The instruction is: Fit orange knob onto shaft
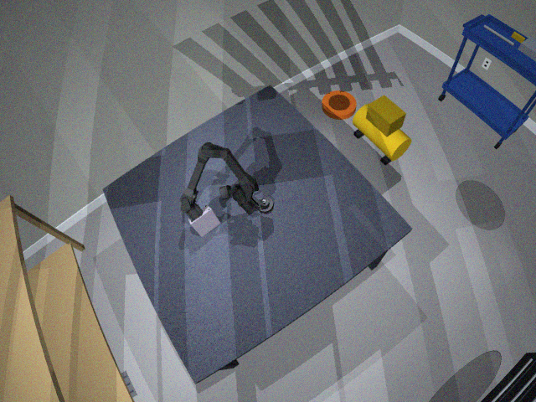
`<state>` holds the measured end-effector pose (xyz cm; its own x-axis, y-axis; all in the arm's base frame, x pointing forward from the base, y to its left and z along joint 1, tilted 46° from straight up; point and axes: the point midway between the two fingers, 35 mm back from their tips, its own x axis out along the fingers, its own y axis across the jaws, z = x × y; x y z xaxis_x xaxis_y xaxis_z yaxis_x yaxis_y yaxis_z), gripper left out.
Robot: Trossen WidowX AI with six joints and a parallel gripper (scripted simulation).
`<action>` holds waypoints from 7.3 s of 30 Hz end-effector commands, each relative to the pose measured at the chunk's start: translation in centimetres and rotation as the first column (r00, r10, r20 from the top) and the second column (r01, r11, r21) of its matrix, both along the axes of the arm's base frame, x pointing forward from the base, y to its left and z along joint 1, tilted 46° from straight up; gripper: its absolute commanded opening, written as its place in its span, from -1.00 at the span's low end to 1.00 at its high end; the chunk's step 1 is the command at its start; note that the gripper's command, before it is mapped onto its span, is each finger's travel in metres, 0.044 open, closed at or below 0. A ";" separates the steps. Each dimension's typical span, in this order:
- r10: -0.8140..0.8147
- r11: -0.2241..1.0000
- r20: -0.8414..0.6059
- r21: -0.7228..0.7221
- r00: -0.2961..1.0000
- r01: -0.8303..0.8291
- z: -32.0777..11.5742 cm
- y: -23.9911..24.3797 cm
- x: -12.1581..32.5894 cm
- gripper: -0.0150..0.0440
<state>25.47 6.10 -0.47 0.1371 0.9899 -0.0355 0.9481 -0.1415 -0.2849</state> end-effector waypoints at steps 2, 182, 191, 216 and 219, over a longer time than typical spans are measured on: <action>0.006 1.000 0.025 0.002 1.000 -0.006 1.2 -0.9 0.3 1.00; -0.164 0.699 -0.225 -0.714 -0.960 0.048 -1.2 0.2 1.1 -0.49; -0.165 0.706 -0.224 -0.707 -0.960 0.044 3.1 -3.8 1.0 -0.49; 0.015 0.671 -0.385 -0.680 -0.923 0.295 6.7 -4.5 0.5 -0.49; 0.044 0.659 -0.413 -0.672 -0.910 0.337 7.3 -4.6 0.5 -0.49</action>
